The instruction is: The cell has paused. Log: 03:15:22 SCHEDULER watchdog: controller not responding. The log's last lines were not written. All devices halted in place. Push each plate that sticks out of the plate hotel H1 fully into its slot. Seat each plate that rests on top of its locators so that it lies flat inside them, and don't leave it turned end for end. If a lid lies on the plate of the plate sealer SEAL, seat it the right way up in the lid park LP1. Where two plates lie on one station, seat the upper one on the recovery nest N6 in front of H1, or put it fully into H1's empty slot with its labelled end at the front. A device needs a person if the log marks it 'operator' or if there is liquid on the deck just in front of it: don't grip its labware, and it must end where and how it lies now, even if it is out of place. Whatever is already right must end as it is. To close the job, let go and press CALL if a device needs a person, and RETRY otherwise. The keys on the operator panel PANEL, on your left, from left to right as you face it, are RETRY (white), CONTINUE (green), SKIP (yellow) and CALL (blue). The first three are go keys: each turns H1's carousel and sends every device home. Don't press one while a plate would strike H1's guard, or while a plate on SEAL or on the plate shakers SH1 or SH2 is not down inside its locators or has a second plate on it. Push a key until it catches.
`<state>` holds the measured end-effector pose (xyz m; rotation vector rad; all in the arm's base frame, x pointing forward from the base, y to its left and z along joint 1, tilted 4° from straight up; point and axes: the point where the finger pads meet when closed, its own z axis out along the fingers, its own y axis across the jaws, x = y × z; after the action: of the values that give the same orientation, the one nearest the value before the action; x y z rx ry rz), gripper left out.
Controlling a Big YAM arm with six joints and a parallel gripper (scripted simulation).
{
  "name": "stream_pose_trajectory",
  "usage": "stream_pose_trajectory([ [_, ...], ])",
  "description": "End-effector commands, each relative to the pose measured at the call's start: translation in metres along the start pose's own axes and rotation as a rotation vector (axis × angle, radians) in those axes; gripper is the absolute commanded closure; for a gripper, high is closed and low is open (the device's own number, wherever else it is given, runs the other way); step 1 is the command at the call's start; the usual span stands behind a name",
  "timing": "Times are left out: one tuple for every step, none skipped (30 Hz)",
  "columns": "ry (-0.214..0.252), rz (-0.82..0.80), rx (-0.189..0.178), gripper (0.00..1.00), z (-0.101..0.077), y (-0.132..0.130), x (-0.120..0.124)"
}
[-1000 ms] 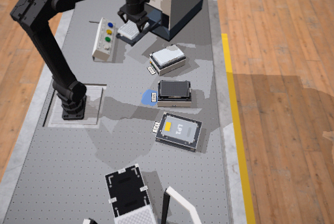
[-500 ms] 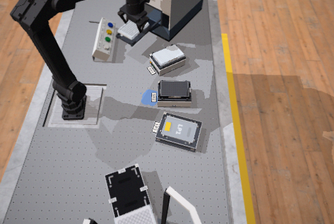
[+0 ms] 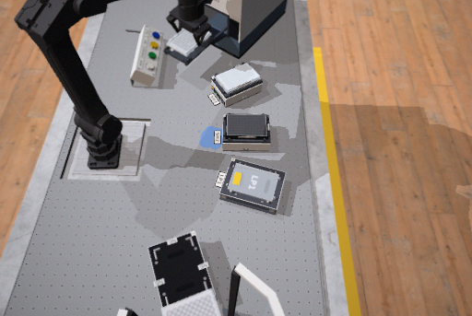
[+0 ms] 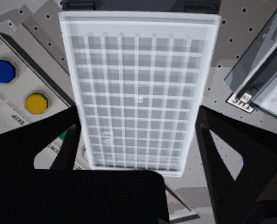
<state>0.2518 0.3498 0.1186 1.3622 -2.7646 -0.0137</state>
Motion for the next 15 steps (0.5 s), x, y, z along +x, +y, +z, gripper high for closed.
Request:
stream_pose_trajectory([
  [0.016, 0.003, 0.0, 0.18, 0.0103, -0.0058, -0.0003],
  [0.015, 0.003, 0.0, 0.18, 0.0105, -0.0058, -0.0005],
  [0.013, 0.003, 0.0, 0.18, 0.0106, -0.0058, -0.0009],
  [0.012, 0.003, 0.0, 0.18, 0.0109, -0.006, -0.001],
  [0.017, 0.003, 0.0, 0.18, 0.0109, -0.0059, 0.0004],
  [0.017, 0.003, 0.0, 0.18, 0.0111, -0.006, 0.0006],
  [0.015, 0.003, 0.0, 0.18, 0.0113, -0.006, 0.0003],
  [0.015, 0.003, 0.0, 0.18, 0.0113, -0.006, 0.0003],
  [0.015, 0.003, 0.0, 0.18, 0.0113, -0.006, 0.0003],
  [0.013, 0.003, 0.0, 0.18, 0.0115, -0.0061, -0.0002],
  [0.012, 0.003, 0.0, 0.18, 0.0116, -0.0061, -0.0004],
  [0.014, 0.003, 0.0, 0.18, 0.0118, -0.0062, 0.0],
  [0.016, 0.003, 0.0, 0.18, 0.012, -0.0062, 0.0005],
  [0.015, 0.003, 0.0, 0.18, 0.0121, -0.0062, 0.0003],
  [0.013, 0.003, 0.0, 0.18, 0.0123, -0.0061, -0.0001],
])
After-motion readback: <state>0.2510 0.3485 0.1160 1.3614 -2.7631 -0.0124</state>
